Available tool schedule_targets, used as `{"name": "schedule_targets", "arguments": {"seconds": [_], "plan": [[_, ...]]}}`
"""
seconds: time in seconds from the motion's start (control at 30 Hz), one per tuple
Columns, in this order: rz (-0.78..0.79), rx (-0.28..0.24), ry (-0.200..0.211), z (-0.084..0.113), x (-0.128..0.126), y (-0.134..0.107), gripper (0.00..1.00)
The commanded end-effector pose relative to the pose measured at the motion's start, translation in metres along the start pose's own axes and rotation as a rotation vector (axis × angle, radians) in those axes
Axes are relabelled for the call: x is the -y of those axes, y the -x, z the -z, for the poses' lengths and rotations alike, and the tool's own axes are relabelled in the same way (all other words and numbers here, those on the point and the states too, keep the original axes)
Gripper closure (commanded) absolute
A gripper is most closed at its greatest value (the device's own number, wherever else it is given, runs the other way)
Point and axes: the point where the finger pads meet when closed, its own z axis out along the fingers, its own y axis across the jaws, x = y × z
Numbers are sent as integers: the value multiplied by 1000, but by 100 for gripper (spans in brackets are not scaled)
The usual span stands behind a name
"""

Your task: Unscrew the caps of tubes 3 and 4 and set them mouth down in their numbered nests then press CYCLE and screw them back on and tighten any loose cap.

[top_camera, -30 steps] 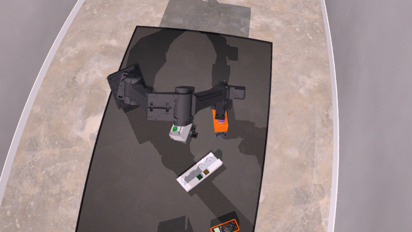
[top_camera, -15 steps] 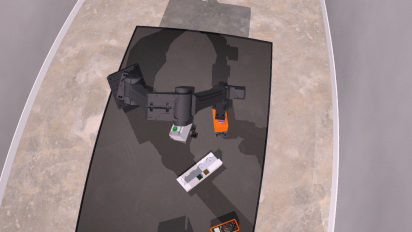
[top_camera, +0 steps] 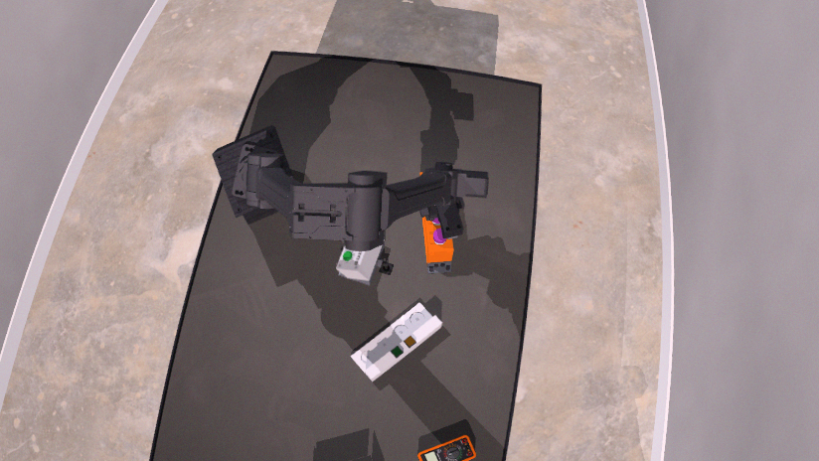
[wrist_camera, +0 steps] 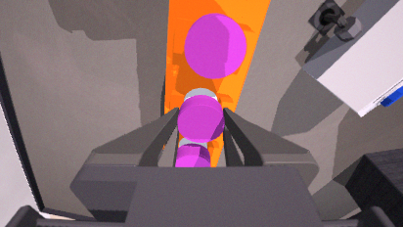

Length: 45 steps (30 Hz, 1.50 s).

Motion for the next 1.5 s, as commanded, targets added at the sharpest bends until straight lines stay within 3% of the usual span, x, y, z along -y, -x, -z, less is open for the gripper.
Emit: {"name": "schedule_targets", "arguments": {"seconds": [0.0,0.07,0.13,0.57,0.7,1.2,1.27,1.47], "plan": [[271,12,23,8,-12,5,100],[366,13,23,8,-12,5,100],[366,13,23,8,-12,5,100],[995,21,20,8,-12,6,100],[1064,23,20,8,-12,7,100],[1797,34,14,9,-12,8,100],[1797,34,14,9,-12,8,100],[2109,38,10,9,-12,9,100]]}}
